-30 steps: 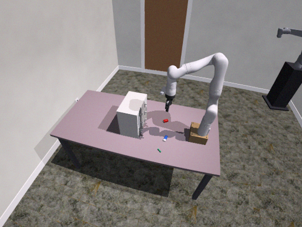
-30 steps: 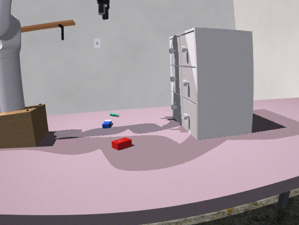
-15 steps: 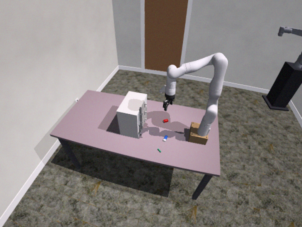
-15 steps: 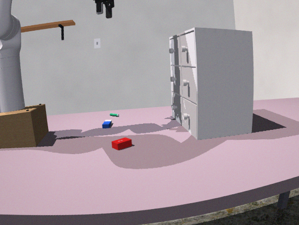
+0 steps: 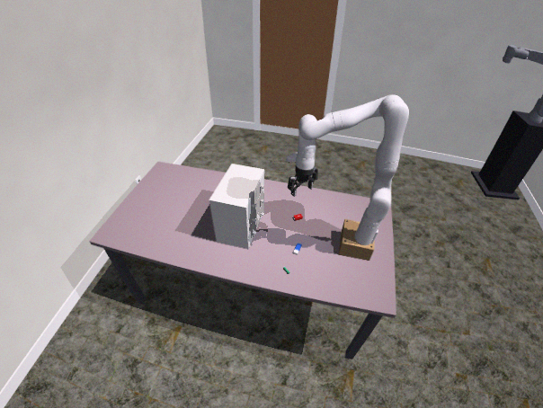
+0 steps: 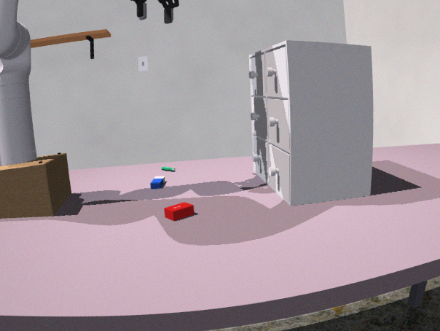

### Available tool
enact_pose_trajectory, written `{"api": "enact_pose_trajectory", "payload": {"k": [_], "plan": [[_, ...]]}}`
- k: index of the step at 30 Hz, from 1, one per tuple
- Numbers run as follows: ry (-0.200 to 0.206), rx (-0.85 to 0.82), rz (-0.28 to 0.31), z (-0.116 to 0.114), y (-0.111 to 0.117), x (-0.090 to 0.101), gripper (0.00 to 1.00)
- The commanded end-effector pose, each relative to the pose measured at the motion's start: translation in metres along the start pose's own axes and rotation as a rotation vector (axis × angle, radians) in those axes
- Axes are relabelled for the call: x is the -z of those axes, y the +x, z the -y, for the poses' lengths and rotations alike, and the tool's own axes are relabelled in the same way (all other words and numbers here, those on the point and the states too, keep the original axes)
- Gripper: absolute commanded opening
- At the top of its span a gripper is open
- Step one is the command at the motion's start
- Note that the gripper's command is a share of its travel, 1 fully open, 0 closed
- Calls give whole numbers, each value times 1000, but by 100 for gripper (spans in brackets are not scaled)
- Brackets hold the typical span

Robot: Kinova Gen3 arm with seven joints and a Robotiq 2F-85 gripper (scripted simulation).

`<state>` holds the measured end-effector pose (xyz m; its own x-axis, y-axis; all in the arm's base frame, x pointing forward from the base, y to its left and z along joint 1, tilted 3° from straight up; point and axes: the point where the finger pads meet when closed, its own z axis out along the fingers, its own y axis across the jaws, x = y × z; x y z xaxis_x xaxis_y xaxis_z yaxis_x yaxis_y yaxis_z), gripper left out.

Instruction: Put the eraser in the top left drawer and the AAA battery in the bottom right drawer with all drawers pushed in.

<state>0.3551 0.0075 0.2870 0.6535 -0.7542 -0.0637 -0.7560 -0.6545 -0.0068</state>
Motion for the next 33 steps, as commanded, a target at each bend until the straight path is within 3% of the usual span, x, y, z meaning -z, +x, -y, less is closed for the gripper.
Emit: {"api": "enact_pose_trajectory", "payload": {"k": [1,16,18,33], "plan": [[0,-8,-2,2,0,1,100],[0,-525,0,6,5,9,100],[0,-525,0,6,5,9,100],[-1,-1090,1,10,10,18,100]]}}
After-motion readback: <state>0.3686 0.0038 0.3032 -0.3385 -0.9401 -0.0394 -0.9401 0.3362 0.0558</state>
